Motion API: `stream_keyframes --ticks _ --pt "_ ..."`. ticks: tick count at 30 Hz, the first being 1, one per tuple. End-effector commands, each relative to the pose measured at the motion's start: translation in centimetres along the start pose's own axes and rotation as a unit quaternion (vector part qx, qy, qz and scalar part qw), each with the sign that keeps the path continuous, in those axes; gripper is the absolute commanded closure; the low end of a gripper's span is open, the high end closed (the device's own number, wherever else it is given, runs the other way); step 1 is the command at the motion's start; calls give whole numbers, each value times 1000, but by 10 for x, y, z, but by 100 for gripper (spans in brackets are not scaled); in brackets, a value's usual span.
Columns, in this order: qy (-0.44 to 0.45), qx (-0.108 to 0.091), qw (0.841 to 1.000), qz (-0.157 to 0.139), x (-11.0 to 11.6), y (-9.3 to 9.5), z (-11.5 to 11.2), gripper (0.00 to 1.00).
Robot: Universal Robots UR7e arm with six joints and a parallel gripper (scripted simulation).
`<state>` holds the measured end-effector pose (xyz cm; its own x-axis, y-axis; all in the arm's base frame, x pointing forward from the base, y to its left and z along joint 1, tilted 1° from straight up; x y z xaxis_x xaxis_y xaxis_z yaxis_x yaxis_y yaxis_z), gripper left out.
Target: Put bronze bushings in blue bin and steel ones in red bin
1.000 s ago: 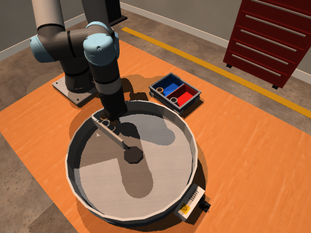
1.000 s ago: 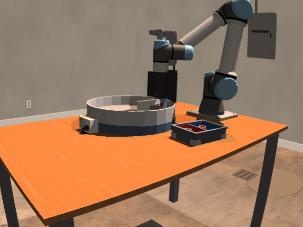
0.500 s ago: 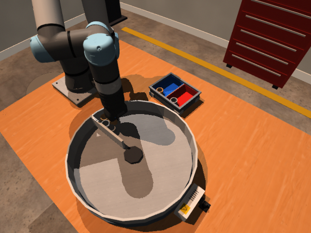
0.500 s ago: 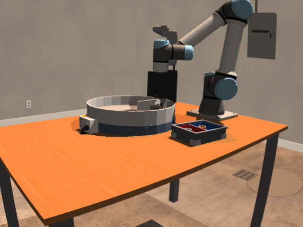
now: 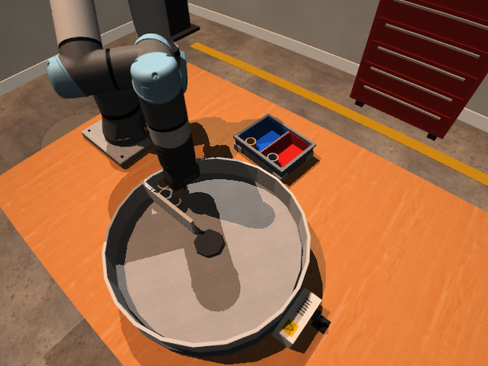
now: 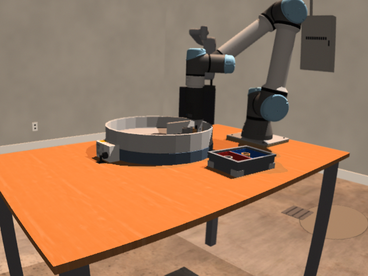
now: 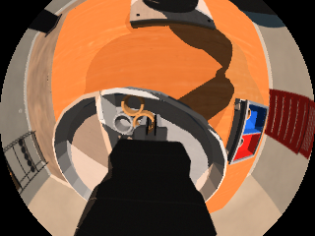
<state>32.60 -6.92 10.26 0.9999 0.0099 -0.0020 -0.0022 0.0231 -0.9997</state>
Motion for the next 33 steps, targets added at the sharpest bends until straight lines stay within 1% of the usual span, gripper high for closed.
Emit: stream_keyframes --ticks 1,33 --pt "0 0 1000 -1 0 0 0 100" --pt "0 -1 1000 0 0 -7 0 100"
Point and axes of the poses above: the point where the finger pads meet when closed, its own y axis out along the fingers, its own z axis across the jaws, x = y × z, the point moved 5 cm from there along -y, back along the fingers, and after that the axes turned 8 degrees about -y, right-handed, at the moved point
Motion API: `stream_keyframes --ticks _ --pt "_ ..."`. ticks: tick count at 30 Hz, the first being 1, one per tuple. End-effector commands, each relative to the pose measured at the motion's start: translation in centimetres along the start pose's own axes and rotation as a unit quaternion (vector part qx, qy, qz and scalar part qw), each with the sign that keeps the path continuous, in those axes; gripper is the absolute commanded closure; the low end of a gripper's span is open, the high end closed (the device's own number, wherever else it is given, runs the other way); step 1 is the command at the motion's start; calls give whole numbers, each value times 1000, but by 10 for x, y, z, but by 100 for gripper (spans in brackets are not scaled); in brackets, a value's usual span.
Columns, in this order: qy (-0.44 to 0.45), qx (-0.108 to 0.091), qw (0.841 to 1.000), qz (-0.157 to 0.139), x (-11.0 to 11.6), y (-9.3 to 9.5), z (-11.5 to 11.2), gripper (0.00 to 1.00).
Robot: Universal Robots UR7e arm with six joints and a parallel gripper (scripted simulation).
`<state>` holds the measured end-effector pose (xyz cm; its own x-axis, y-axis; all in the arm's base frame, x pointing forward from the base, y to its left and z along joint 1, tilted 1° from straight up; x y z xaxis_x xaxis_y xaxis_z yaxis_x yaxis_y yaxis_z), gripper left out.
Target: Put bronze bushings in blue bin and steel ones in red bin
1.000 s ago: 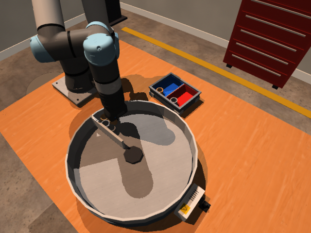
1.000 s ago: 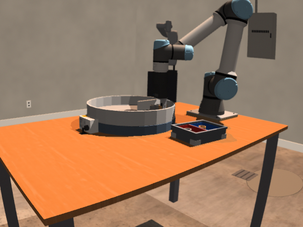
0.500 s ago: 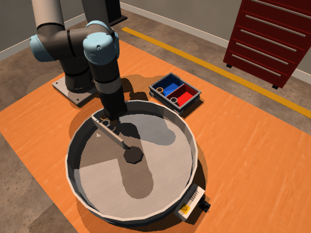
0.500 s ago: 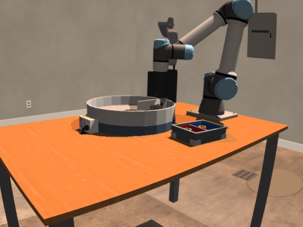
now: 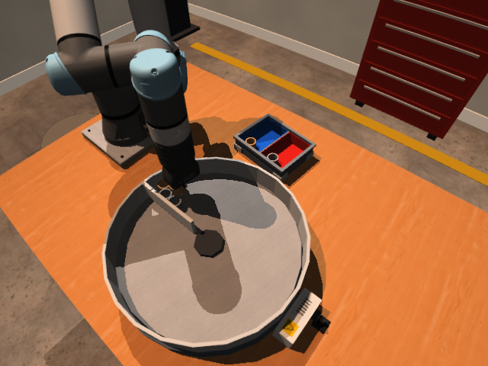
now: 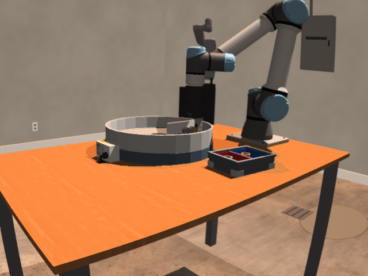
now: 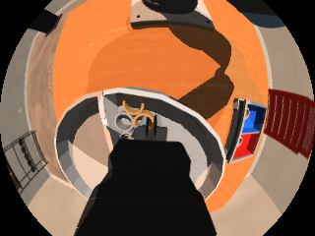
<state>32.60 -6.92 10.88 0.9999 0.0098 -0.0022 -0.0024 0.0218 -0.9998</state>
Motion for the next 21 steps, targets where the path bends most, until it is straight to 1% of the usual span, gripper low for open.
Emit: stream_keyframes --ticks 1,12,21 --pt "0 0 1000 -1 0 -1 0 100" --pt "0 0 1000 -1 0 -6 0 100" --pt "0 0 1000 -1 0 -7 0 100"
Point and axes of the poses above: the point where the finger pads meet when closed, its own y axis out along the fingers, its own z axis across the jaws, x = y × z, the point moved 5 cm from there along -y, back along the fingers, and after that the axes turned 8 degrees about -y, right-handed, at the moved point
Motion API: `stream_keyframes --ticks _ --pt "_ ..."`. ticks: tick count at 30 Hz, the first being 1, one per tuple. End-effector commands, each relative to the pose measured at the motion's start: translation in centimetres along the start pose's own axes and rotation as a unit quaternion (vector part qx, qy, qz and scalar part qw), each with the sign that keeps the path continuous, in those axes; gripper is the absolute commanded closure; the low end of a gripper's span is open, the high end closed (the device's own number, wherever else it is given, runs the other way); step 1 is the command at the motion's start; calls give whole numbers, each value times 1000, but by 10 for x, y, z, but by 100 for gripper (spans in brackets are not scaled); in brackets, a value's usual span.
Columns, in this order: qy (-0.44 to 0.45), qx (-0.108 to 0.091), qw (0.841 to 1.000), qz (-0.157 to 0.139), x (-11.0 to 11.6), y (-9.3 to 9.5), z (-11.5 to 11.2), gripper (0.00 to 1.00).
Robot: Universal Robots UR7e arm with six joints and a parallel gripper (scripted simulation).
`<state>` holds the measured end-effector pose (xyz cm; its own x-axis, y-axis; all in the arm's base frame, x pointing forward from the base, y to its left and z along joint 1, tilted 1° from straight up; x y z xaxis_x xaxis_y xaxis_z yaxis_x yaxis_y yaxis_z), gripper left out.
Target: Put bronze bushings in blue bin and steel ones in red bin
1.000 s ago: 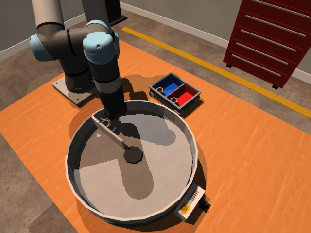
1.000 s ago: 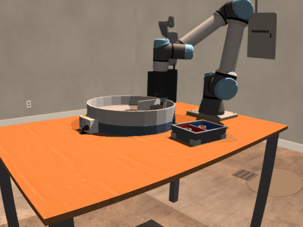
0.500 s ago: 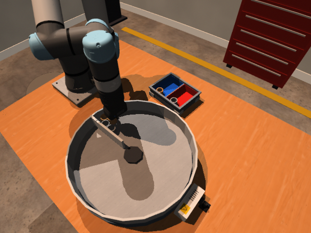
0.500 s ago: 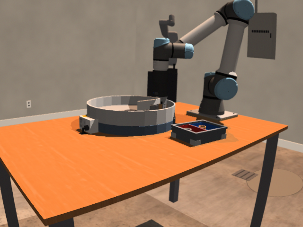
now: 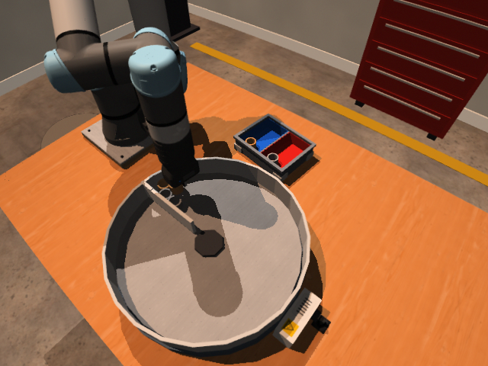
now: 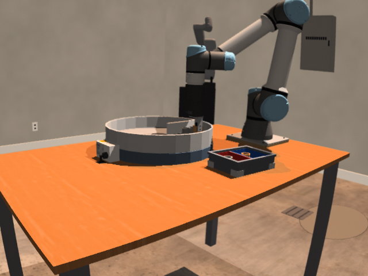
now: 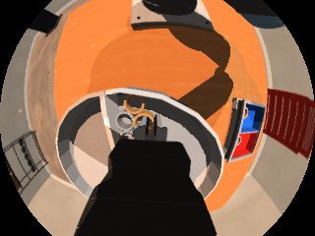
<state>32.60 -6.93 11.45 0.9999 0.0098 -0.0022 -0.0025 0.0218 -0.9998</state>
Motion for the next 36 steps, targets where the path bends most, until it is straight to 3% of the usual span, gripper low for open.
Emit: stream_keyframes --ticks 1,36 --pt "0 0 1000 -1 0 -1 0 100" --pt "0 0 1000 -1 0 -12 0 100"
Point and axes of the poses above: the point where the finger pads meet when closed, its own y axis out along the fingers, its own z axis across the jaws, x = y × z, the point moved 5 cm from there along -y, back along the fingers, and after that the axes turned 8 degrees about -y, right-handed, at the moved point
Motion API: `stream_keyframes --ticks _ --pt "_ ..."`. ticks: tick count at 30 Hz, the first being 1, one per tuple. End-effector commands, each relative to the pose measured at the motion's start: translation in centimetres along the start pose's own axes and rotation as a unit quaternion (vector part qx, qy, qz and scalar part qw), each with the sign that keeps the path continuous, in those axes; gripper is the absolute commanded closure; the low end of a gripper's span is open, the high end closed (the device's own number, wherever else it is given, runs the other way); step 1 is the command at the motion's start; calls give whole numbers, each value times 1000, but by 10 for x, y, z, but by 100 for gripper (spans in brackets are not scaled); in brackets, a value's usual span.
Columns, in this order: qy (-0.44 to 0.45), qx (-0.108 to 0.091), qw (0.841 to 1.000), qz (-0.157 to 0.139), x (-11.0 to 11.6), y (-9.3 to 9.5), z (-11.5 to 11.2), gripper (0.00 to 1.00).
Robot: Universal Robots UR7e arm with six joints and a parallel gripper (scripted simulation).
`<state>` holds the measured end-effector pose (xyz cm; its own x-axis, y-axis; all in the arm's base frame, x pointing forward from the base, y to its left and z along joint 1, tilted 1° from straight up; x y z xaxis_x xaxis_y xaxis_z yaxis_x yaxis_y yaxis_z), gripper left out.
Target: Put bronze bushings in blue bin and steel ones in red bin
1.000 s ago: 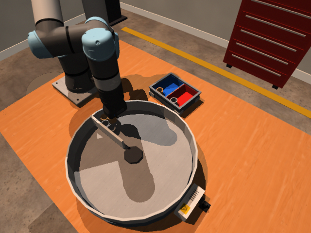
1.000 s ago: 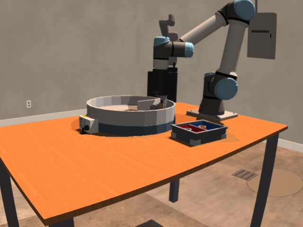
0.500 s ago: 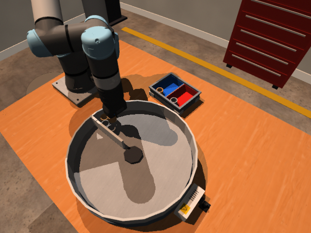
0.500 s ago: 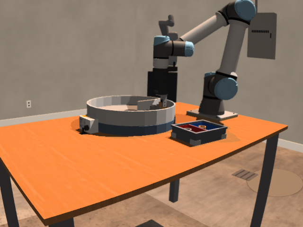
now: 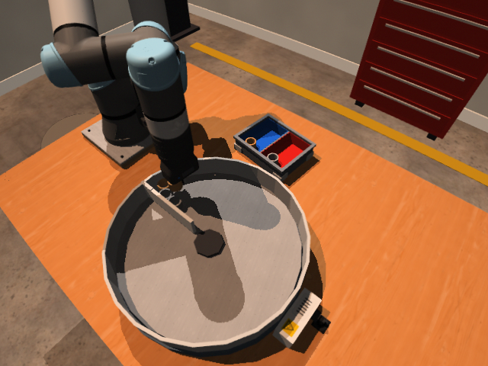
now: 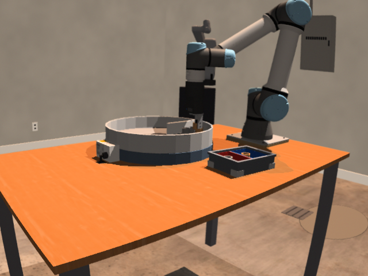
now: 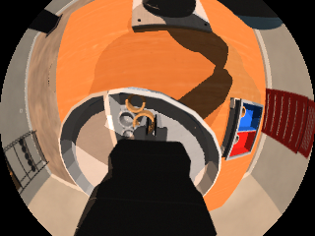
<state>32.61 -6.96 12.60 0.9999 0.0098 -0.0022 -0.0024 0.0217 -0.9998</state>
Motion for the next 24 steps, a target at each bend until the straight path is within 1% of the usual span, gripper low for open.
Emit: stream_keyframes --ticks 1,24 --pt "0 0 1000 -1 0 -1 0 100" --pt "0 0 1000 -1 0 -7 0 100"
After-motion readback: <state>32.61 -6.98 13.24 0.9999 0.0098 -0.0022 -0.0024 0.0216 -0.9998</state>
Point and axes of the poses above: the point where the finger pads meet when closed, its own y axis out along the fingers, its own z axis across the jaws, x = y × z, the point moved 5 cm from there along -y, back along the fingers, and after that the axes turned 8 degrees about -y, right-handed, at the moved point
